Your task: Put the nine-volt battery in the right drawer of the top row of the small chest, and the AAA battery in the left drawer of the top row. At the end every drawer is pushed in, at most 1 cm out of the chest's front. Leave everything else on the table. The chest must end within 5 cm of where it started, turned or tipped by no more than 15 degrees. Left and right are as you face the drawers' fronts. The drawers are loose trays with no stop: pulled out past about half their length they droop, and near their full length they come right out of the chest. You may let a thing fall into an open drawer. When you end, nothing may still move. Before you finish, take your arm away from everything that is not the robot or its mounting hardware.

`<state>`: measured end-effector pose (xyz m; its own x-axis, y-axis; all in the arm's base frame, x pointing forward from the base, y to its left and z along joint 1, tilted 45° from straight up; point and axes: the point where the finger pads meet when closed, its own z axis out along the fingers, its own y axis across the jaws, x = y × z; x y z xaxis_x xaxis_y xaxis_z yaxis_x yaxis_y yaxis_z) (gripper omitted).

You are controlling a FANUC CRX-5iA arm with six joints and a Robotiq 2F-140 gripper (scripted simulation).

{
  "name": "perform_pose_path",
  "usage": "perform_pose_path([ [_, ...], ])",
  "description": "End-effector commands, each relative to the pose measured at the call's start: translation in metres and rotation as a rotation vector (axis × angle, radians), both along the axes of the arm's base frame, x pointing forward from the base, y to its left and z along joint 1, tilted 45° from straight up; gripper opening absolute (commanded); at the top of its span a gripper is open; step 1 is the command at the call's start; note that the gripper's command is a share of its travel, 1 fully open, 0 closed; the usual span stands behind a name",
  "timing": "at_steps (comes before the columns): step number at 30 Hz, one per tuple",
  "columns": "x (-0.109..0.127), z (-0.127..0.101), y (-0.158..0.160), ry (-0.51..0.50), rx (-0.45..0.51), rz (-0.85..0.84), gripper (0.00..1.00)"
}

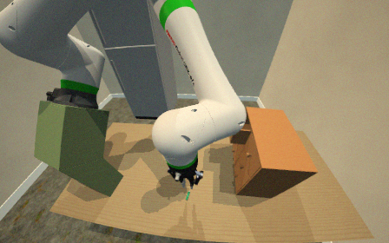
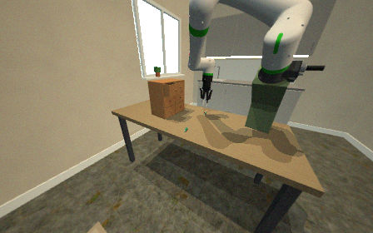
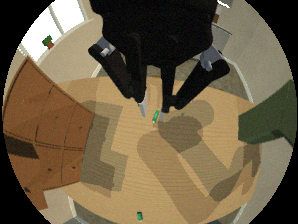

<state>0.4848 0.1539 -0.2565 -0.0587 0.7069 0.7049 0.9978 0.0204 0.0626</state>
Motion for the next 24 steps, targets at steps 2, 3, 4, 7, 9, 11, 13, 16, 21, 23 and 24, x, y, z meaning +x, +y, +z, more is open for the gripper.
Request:
perform_pose_path([
  [2, -0.0017, -0.0319, 0.0006, 0.083, -0.005, -0.071, 0.2],
  [3, -0.0021, -0.0334, 0.0006, 0.087, -0.005, -0.075, 0.2],
  [4, -0.0021, -0.0336, 0.0006, 0.087, -0.005, -0.076, 0.2],
  [7, -0.0021, -0.0336, 0.0006, 0.087, -0.005, -0.076, 0.15],
  [9, -0.0021, -0.0336, 0.0006, 0.087, -0.005, -0.076, 0.15],
  [11, -0.0021, -0.0336, 0.0006, 0.087, -0.005, -0.076, 0.15],
  [13, -0.0021, -0.0336, 0.0006, 0.087, -0.005, -0.076, 0.15],
  [16, -0.0021, -0.0336, 0.0006, 0.087, -0.005, -0.076, 0.15],
  [21, -0.0021, -0.0336, 0.0006, 0.087, -0.005, -0.076, 0.15],
  [23, -0.0021, -0.0336, 0.0006, 0.087, -0.005, -0.076, 0.15],
  [24, -0.0021, -0.0336, 0.0006, 0.087, -0.005, -0.076, 0.15],
])
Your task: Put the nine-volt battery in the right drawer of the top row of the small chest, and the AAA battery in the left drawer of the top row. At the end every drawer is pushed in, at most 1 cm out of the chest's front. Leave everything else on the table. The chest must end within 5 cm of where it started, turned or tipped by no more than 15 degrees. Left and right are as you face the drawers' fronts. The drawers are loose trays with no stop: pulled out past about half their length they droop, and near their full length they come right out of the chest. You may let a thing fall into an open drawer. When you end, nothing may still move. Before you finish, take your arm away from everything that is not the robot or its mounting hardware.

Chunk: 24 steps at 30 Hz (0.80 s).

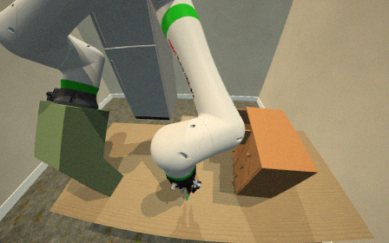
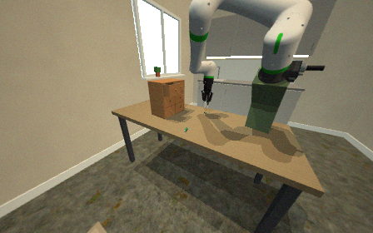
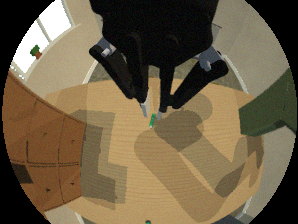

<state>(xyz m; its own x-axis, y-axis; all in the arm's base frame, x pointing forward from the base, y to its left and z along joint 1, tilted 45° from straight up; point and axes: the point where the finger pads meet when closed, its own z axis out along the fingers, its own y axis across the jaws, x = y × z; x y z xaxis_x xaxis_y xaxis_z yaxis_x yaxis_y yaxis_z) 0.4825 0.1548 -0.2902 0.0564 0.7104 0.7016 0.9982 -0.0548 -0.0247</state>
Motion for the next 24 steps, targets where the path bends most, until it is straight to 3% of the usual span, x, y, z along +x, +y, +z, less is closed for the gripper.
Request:
perform_pose_path([
  [1, 0.0, 0.0, 0.0, 0.0, 0.0, 0.0, 0.15],
  [12, 0.001, -0.005, 0.005, 0.0, -0.001, -0.001, 0.15],
  [24, 0.003, -0.026, 0.025, 0.0, -0.001, -0.001, 0.15],
])
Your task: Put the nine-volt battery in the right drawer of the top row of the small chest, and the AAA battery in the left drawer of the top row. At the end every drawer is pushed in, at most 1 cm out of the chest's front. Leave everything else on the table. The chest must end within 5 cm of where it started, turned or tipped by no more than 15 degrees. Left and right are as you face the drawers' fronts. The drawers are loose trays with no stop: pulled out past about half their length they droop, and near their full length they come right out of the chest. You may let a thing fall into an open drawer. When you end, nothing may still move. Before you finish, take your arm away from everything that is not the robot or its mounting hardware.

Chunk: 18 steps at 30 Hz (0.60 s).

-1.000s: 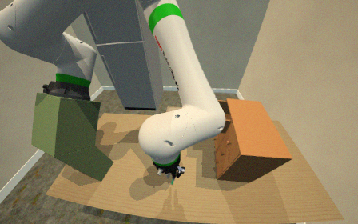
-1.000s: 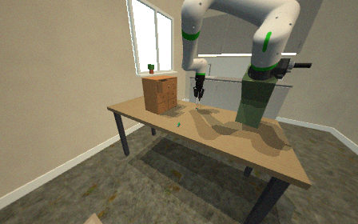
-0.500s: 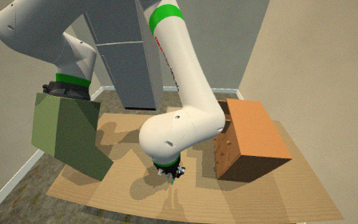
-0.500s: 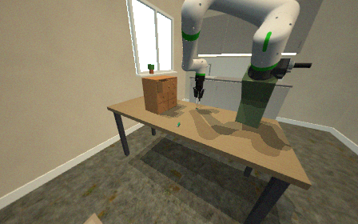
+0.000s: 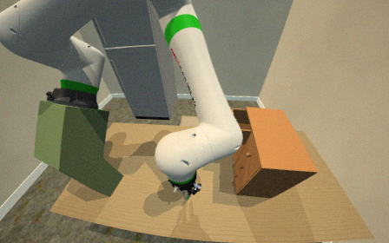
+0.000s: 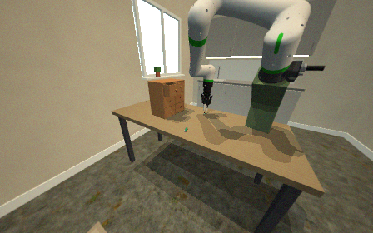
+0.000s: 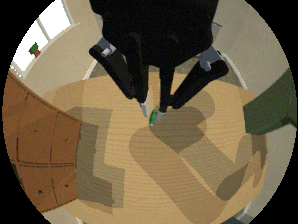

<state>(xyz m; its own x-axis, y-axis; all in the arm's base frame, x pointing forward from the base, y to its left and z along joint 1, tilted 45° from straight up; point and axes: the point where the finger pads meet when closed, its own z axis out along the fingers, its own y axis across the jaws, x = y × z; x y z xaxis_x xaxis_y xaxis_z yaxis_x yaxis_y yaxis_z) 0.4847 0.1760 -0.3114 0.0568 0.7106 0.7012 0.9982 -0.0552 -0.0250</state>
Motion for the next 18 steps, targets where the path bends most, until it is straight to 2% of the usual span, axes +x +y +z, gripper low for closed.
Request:
perform_pose_path([
  [1, 0.0009, -0.0062, 0.0058, 0.0, 0.0, 0.0, 0.15],
  [18, 0.0019, -0.0153, 0.0149, 0.0, 0.0, 0.0, 0.15],
])
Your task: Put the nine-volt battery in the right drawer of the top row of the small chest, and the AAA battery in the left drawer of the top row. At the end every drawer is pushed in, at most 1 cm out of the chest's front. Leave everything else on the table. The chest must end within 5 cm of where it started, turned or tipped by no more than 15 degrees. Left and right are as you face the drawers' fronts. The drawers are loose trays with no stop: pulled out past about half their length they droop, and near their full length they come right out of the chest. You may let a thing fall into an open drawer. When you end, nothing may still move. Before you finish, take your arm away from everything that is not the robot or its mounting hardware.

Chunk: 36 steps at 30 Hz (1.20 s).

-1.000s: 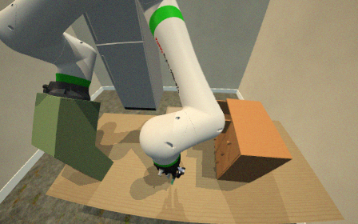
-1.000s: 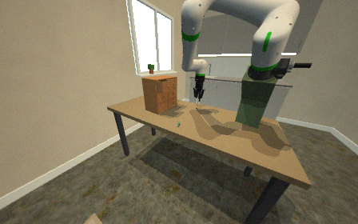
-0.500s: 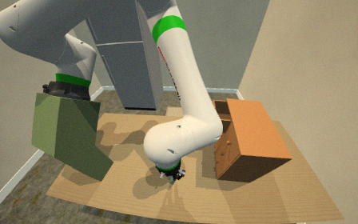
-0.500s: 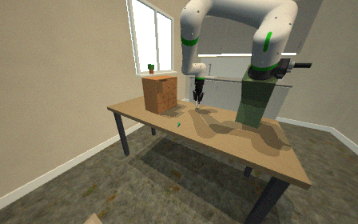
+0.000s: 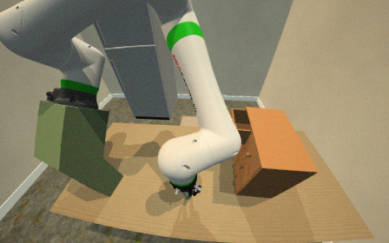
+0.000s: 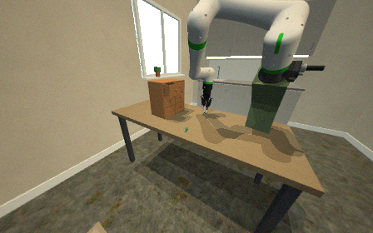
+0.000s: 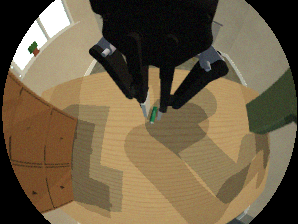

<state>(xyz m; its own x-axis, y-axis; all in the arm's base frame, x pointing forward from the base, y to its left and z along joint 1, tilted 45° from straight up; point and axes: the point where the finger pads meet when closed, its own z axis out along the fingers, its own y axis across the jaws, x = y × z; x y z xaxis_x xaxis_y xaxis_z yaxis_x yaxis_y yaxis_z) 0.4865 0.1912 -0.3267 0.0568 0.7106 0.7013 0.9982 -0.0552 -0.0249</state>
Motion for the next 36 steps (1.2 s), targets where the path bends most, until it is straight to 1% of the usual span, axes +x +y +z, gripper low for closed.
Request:
perform_pose_path([
  [1, 0.0, 0.0, 0.0, 0.0, 0.0, 0.0, 0.15],
  [23, 0.0, 0.0, 0.0, 0.0, 0.0, 0.0, 0.15],
  [36, 0.0, -0.012, 0.012, 0.0, 0.0, 0.0, 0.15],
])
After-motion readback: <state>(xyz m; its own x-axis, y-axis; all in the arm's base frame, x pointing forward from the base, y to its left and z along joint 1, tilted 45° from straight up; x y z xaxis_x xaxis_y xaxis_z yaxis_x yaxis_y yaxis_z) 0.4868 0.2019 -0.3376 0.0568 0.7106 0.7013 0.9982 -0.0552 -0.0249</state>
